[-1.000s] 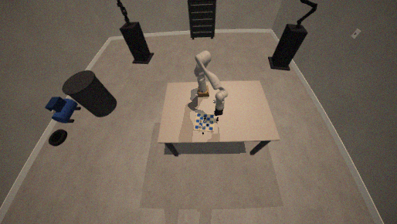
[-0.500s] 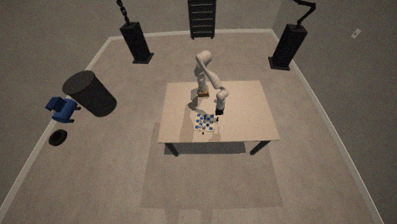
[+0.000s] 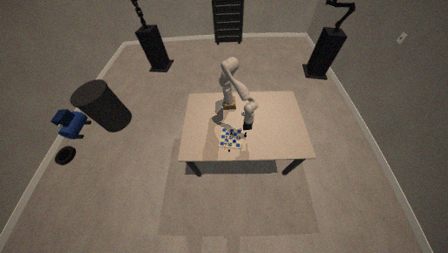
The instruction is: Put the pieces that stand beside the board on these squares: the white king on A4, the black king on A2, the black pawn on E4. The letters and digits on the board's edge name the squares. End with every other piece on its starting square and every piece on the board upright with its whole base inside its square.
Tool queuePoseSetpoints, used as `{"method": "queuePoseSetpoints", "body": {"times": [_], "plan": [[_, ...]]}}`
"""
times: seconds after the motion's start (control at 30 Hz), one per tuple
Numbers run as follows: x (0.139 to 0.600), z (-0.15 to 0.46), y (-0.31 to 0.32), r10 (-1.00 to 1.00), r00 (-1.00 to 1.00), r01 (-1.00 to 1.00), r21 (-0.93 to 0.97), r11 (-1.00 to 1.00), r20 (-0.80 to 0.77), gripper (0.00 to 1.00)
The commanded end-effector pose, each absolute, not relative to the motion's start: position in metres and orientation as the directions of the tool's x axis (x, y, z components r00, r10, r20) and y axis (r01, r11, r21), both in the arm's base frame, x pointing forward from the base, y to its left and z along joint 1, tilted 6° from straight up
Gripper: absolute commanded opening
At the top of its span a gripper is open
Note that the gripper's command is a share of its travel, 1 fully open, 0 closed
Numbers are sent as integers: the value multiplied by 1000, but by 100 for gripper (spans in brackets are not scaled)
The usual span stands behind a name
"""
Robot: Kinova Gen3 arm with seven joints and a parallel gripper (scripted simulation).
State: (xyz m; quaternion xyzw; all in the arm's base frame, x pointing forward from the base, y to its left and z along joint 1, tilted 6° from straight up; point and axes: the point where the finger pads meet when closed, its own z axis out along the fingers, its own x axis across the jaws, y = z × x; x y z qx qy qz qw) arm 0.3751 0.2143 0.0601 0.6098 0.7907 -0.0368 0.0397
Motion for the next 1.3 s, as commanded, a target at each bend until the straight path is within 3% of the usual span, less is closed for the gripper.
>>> {"method": "queuePoseSetpoints", "body": {"times": [0.0,1.27], "plan": [[375,61,217,965,-243,970,-2,244,-101,79],[374,48,216,964,-244,970,-8,244,-104,79]]}}
